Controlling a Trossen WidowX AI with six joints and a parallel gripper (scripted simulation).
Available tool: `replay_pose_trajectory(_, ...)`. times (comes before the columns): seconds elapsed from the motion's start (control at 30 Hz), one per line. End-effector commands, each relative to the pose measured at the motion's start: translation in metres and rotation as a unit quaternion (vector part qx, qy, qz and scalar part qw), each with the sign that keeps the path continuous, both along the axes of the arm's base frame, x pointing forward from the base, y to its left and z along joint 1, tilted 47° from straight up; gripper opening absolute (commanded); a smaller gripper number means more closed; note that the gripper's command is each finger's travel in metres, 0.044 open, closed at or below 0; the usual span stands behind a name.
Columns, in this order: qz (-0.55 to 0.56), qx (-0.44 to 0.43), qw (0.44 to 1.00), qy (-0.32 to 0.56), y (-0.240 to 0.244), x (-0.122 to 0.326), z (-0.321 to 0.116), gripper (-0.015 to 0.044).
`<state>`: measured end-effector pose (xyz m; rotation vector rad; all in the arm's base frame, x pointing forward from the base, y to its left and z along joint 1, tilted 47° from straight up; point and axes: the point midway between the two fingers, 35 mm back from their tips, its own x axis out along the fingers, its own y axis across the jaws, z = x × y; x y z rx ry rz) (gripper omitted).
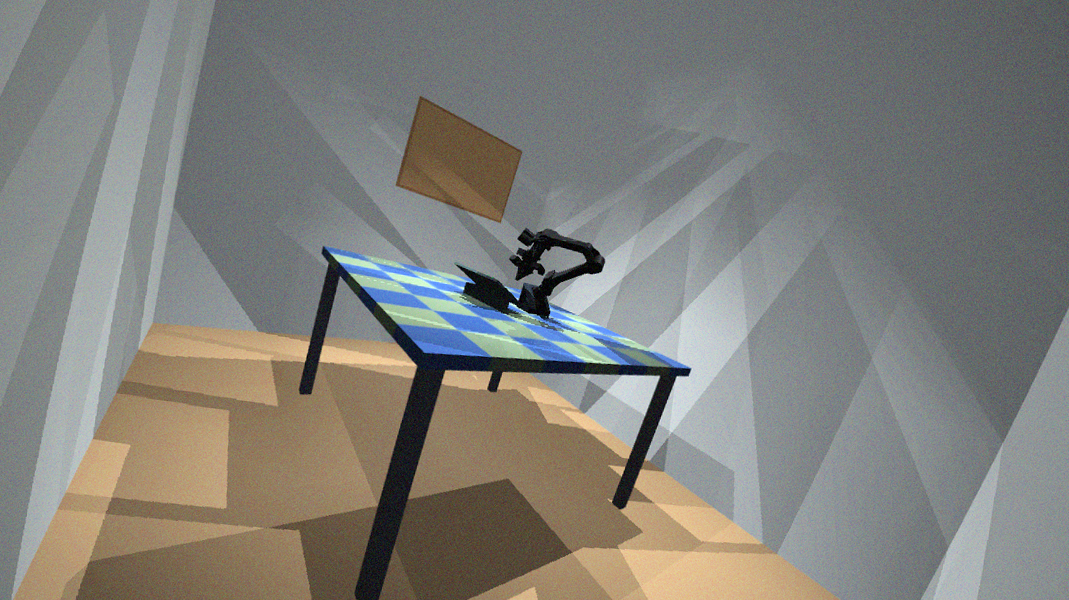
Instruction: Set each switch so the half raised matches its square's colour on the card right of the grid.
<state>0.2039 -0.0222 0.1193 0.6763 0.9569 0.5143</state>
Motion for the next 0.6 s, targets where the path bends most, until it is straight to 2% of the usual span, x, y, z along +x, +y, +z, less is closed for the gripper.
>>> replay_pose_trajectory(0.0,0.002,-0.004,1.0,-0.005,0.004,-0.01,-0.004,0.0)
replay_pose_trajectory(0.23,-0.007,-0.002,1.0,-0.014,0.026,0.006,-0.023,0.0)
replay_pose_trajectory(0.57,-0.008,-0.001,1.0,-0.015,0.034,0.011,-0.028,0.0)
